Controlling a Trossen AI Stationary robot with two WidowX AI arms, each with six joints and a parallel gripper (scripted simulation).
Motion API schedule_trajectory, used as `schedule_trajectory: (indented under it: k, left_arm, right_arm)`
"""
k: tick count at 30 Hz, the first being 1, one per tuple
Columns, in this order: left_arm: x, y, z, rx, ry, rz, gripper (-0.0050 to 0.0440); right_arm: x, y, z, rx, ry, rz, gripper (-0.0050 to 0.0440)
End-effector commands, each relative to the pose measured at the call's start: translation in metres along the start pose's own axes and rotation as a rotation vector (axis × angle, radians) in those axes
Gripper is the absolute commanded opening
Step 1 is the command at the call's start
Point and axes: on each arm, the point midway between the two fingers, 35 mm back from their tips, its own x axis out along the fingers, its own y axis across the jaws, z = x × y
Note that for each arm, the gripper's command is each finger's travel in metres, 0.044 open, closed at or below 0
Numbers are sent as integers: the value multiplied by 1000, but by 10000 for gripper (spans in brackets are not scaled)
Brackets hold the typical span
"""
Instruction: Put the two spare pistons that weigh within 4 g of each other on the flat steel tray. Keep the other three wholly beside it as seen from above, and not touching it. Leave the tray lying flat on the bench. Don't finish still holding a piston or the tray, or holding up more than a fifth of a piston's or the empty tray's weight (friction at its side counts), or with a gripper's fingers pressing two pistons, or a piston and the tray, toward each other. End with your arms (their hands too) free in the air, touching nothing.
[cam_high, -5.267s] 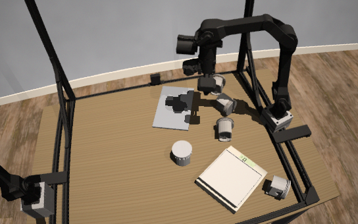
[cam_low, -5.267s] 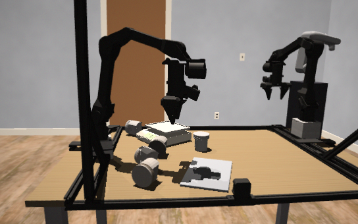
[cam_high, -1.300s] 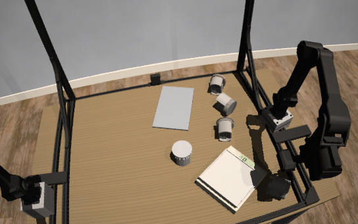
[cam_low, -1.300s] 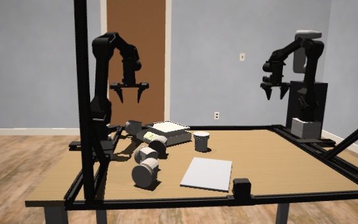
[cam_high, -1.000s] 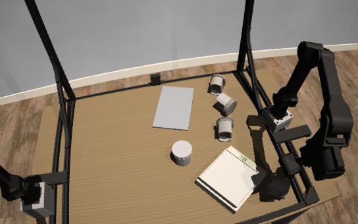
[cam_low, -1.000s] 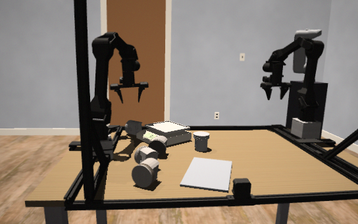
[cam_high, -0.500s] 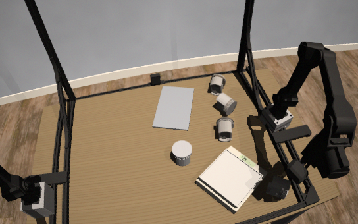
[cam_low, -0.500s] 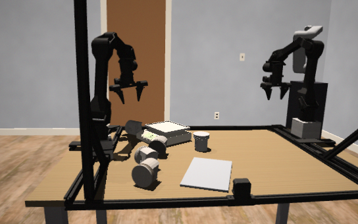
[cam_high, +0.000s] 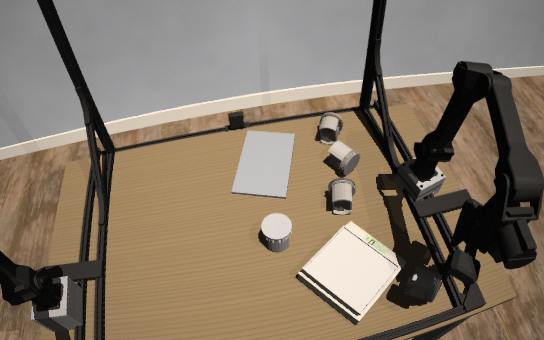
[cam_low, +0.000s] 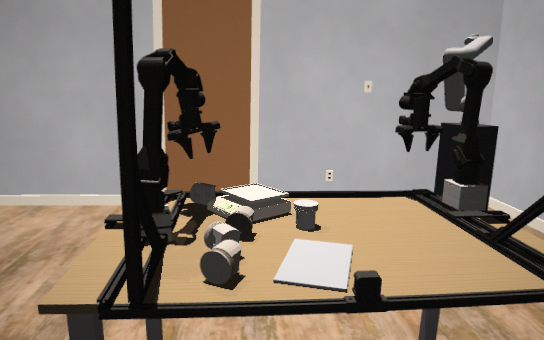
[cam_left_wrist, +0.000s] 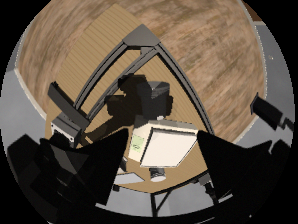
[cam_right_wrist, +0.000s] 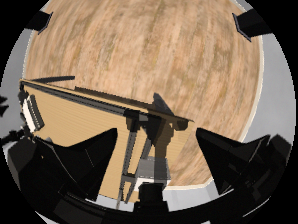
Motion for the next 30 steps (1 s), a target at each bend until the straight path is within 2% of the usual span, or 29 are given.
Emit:
schedule_trajectory:
  k: [1, 30]
  left_arm:
    - [0, 2, -1, -67, 10, -13, 378]
    - [43, 8, 7, -101, 12, -20, 378]
  right_arm:
    - [0, 0, 0, -1, 1, 2, 440]
    - [0, 0, 0, -1, 1, 2, 440]
